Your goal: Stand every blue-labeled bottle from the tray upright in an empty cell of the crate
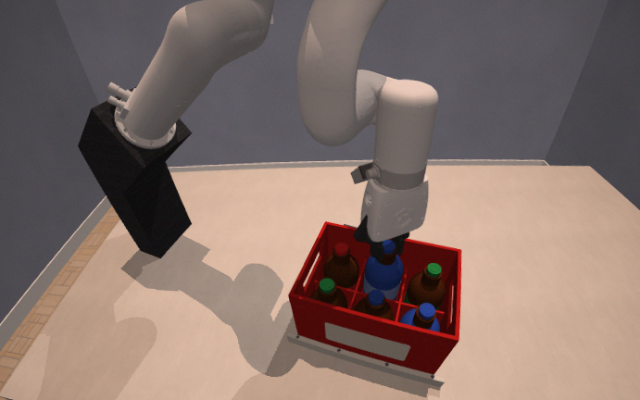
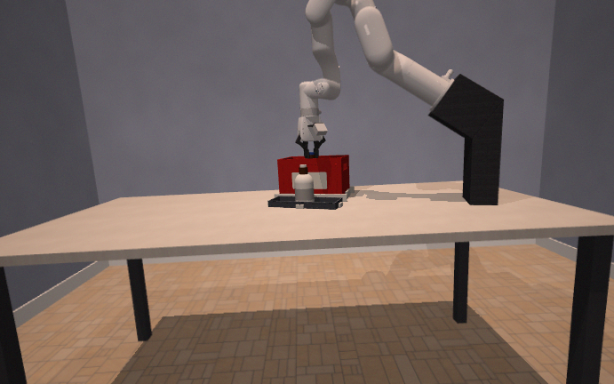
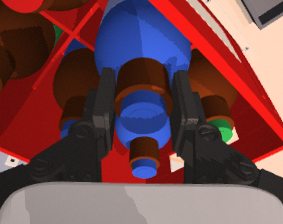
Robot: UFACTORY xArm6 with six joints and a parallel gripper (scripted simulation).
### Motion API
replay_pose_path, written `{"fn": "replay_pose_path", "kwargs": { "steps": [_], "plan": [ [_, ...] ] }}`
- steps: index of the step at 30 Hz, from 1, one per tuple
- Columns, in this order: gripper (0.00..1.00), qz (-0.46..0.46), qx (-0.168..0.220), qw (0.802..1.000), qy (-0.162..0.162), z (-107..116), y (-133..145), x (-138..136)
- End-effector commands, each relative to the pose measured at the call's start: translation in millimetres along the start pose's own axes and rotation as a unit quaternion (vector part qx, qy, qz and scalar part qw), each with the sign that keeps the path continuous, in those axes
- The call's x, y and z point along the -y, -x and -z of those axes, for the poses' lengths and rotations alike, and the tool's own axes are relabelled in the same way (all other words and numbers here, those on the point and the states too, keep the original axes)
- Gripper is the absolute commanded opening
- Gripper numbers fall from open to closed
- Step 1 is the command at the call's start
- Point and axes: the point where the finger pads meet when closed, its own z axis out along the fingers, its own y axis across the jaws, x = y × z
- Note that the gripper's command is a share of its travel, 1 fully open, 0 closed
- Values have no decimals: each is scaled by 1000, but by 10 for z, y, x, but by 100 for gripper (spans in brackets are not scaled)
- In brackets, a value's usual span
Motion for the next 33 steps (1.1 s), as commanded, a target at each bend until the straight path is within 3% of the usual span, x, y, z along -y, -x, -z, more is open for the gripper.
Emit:
{"fn": "replay_pose_path", "kwargs": {
  "steps": [1,33],
  "plan": [
    [0,0,1,1000,1,-43,7,-9],
    [0,0,1,1000,1,-148,7,-9]
  ]
}}
